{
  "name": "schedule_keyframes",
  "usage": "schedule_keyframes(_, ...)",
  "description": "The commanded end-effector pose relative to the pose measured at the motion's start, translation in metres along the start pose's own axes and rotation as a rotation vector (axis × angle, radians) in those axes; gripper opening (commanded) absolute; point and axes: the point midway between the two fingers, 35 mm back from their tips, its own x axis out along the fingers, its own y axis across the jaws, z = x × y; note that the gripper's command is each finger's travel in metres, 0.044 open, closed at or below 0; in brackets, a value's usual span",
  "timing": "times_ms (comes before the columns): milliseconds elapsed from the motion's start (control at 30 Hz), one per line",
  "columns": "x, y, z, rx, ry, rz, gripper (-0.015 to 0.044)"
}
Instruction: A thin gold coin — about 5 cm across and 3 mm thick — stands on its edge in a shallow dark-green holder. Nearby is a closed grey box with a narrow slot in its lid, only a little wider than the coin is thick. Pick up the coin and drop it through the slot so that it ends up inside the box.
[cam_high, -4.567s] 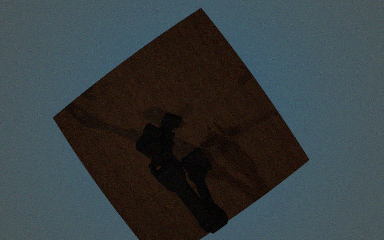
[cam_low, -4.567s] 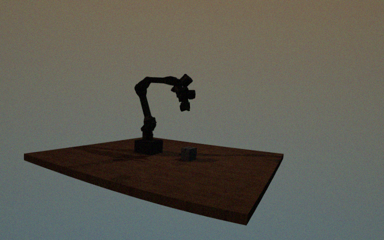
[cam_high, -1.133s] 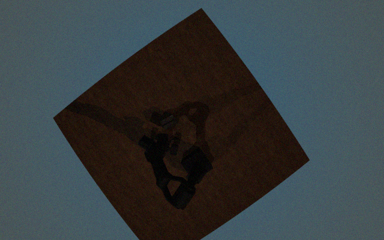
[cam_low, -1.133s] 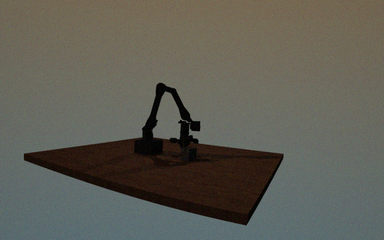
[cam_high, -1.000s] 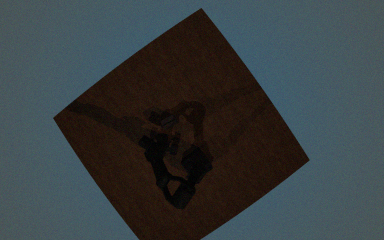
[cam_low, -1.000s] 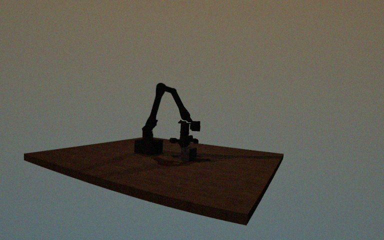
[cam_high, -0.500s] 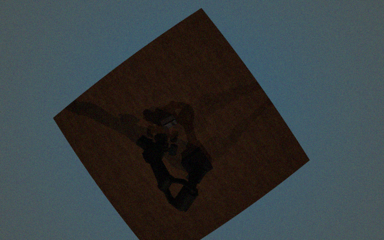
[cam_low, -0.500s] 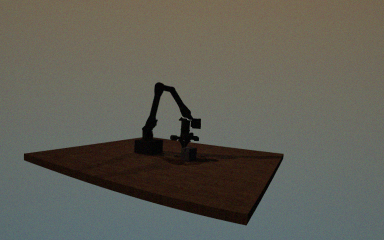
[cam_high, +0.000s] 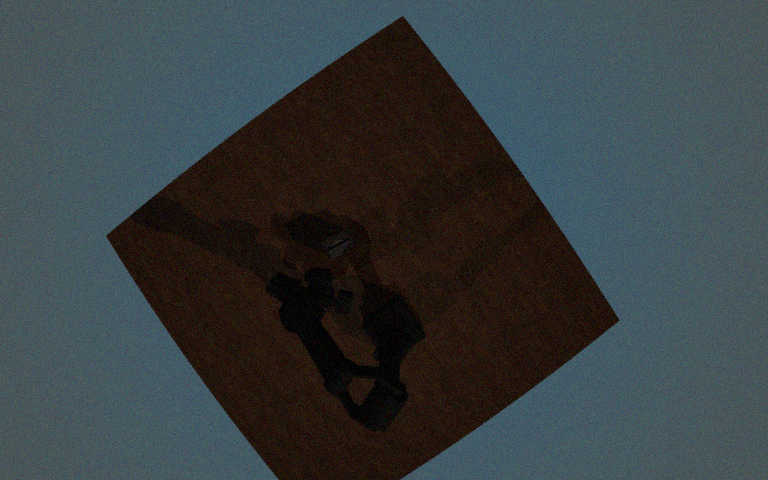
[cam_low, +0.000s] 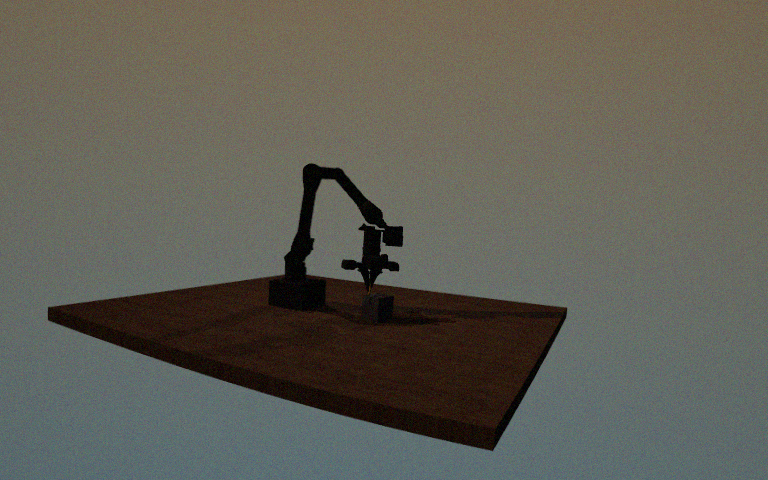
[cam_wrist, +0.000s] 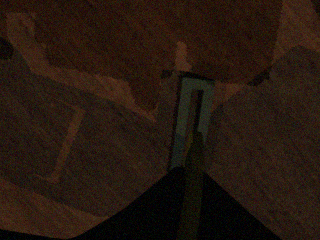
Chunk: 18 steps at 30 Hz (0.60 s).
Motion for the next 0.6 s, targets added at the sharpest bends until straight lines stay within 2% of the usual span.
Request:
schedule_keyframes(0, -0.012, 0.000, -0.001, 0.004, 0.003, 0.006, 0.0000)
schedule_keyframes(433, -0.040, -0.004, -0.002, 0.004, 0.003, 0.006, 0.0000)
schedule_keyframes(567, -0.040, -0.004, -0.002, 0.090, 0.003, 0.005, 0.0000)
